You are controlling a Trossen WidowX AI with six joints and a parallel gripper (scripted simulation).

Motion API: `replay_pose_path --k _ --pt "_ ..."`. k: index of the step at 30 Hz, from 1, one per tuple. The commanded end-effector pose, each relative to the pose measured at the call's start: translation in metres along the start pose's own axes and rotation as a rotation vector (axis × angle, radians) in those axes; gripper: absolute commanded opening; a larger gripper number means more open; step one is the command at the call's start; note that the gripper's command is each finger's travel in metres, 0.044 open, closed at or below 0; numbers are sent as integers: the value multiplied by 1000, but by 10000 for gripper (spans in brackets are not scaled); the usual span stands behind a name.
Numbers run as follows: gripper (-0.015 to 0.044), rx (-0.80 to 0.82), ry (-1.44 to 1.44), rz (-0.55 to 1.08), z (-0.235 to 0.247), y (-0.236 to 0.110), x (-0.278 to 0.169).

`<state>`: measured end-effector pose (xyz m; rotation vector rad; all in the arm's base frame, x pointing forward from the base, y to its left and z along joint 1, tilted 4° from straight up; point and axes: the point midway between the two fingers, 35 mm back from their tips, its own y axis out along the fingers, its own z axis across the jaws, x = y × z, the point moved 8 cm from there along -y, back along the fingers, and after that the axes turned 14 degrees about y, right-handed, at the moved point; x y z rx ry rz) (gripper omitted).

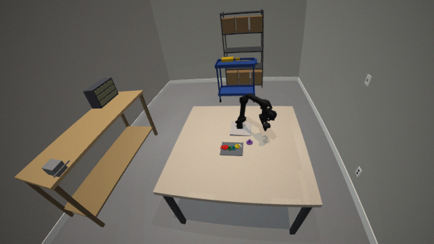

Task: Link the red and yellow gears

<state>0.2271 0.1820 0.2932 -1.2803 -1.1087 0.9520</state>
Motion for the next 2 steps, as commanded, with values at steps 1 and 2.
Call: replay_pose_path --k 1,2 --pt "440 -1 4 1 0 -1 0" --pt "440 -1 4 1 0 -1 0"
